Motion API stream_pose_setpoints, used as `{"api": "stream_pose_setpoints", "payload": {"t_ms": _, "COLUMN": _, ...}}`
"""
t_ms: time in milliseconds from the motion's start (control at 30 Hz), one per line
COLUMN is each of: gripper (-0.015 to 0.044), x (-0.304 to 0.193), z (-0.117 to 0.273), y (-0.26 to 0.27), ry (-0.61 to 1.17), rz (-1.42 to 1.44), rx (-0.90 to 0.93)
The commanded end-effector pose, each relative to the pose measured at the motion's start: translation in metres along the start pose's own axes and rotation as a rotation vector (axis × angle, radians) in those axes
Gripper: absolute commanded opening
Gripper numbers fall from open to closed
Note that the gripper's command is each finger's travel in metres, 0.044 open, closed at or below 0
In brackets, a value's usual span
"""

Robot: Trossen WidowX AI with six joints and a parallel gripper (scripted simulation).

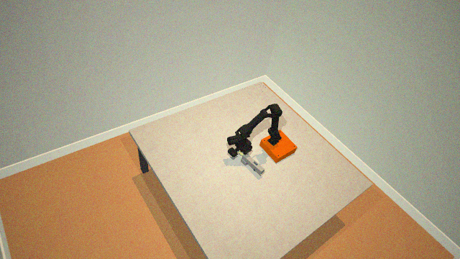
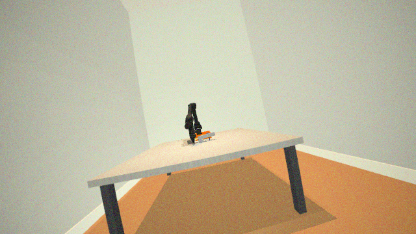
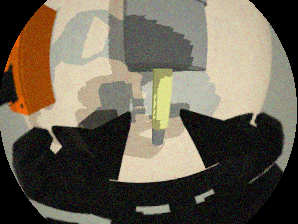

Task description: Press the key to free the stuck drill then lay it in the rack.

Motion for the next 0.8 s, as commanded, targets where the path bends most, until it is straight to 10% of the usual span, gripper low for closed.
{"api": "stream_pose_setpoints", "payload": {"t_ms": 0, "gripper": 0.0256, "x": -0.0002, "z": 0.0001, "y": -0.0001, "ry": 0.0, "rz": 0.0, "rx": 0.0}}
{"api": "stream_pose_setpoints", "payload": {"t_ms": 267, "gripper": 0.0046, "x": -0.0002, "z": 0.0001, "y": -0.0001, "ry": 0.0, "rz": 0.0, "rx": 0.0}}
{"api": "stream_pose_setpoints", "payload": {"t_ms": 767, "gripper": 0.0, "x": -0.0004, "z": 0.0022, "y": 0.0019, "ry": -0.002, "rz": -0.002, "rx": 0.003}}
Point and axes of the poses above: the point midway between the two fingers, 35 mm back from their tips, its own z axis back along the fingers, its own y axis across the jaws, x = y × z, the point moved 4 cm from there along z, back along the fingers, and after that the axes turned 1 degree about -z, right-handed, at the moved point
